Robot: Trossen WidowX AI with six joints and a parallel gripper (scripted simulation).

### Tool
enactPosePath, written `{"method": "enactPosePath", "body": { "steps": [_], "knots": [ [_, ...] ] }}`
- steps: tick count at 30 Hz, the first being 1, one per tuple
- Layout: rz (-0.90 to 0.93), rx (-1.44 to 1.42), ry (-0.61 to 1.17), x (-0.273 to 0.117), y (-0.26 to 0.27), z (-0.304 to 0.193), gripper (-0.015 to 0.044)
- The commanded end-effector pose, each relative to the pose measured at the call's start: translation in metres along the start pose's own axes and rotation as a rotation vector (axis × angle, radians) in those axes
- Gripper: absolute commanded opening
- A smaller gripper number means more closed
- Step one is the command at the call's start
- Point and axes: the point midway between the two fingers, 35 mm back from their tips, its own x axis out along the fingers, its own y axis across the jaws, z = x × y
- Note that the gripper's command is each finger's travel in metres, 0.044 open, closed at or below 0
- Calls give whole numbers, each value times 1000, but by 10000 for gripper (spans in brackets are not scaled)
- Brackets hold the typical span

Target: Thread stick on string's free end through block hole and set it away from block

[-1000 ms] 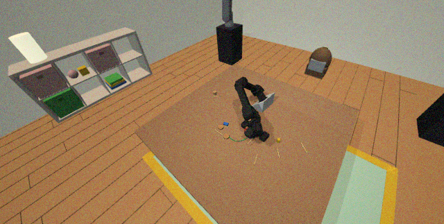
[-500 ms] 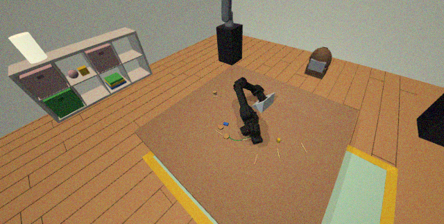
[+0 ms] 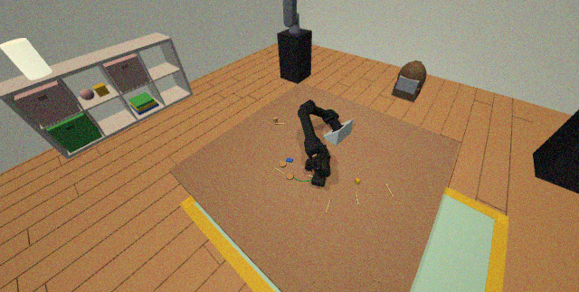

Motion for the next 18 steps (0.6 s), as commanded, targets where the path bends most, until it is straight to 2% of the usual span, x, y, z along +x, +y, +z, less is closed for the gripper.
{"method": "enactPosePath", "body": {
  "steps": [1, 18],
  "knots": [
    [8, 148, -4, -2, 3, 4, 0],
    [10, 770, -3, -2, 9, 19, 0]
  ]
}}
